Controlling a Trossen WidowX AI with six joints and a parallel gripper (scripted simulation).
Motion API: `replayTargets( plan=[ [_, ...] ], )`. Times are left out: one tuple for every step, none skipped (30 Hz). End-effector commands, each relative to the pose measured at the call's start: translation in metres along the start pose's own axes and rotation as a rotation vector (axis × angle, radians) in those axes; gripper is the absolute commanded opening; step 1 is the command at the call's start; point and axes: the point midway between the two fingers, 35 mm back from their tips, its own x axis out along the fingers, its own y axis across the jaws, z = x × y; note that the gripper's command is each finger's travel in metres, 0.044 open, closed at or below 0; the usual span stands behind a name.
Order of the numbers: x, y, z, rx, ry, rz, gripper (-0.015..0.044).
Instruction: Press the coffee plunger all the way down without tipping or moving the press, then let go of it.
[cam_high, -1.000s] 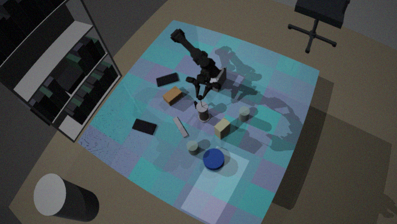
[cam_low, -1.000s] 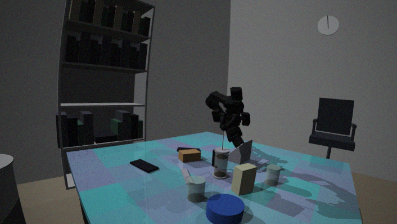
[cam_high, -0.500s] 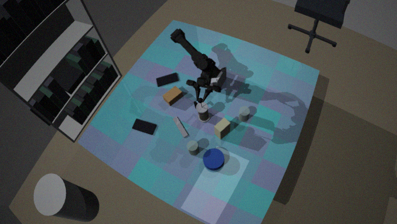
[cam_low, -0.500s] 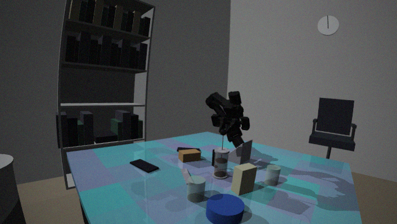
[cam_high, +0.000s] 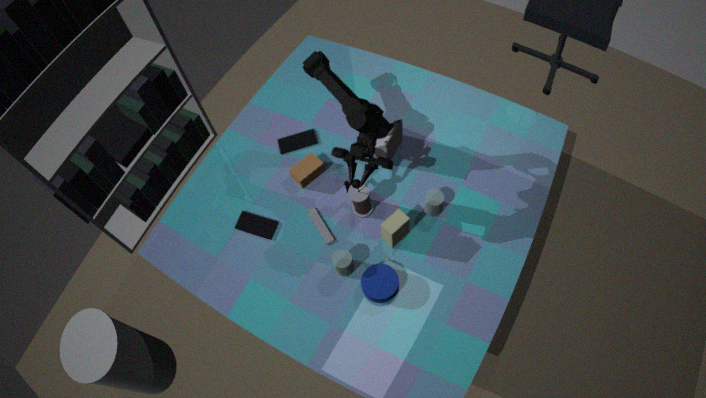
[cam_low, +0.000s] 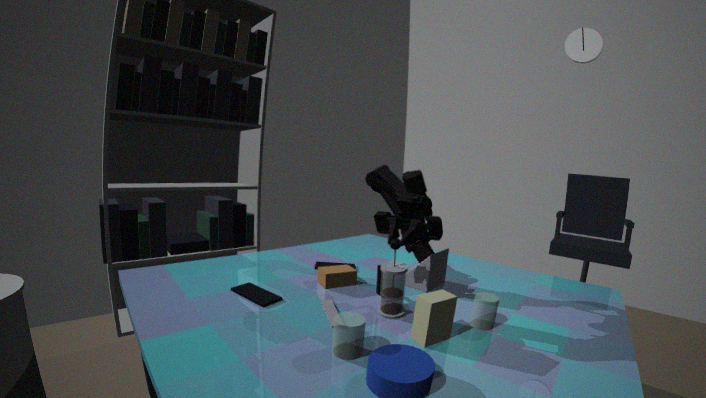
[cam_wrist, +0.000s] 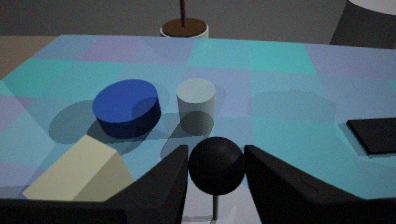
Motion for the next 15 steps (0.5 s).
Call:
replayTargets(
  plan=[
    [0.008,0.000,-0.027,-0.044,0.054,0.001,0.0117],
    [0.009,0.000,-0.028,-0.044,0.053,0.000,0.0117],
    [0.010,-0.001,-0.029,-0.044,0.052,0.000,0.0117],
    [0.012,-0.001,-0.030,-0.045,0.052,-0.001,0.0117],
    [0.013,-0.001,-0.030,-0.045,0.051,-0.001,0.0117],
    [0.015,-0.002,-0.030,-0.045,0.051,-0.001,0.0117],
    [0.016,-0.002,-0.030,-0.045,0.051,-0.002,0.0117],
    [0.017,-0.002,-0.030,-0.045,0.050,-0.002,0.0117],
    [0.018,-0.002,-0.030,-0.045,0.050,-0.002,0.0117],
    [0.018,-0.002,-0.029,-0.045,0.050,-0.002,0.0117],
    [0.019,-0.002,-0.029,-0.045,0.050,-0.002,0.0117],
    [0.020,-0.002,-0.028,-0.045,0.050,-0.003,0.0117],
    [0.021,-0.002,-0.028,-0.045,0.050,-0.003,0.0117],
    [0.021,-0.001,-0.027,-0.045,0.050,-0.003,0.0117],
    [0.022,-0.001,-0.027,-0.045,0.050,-0.003,0.0117]
  ],
)
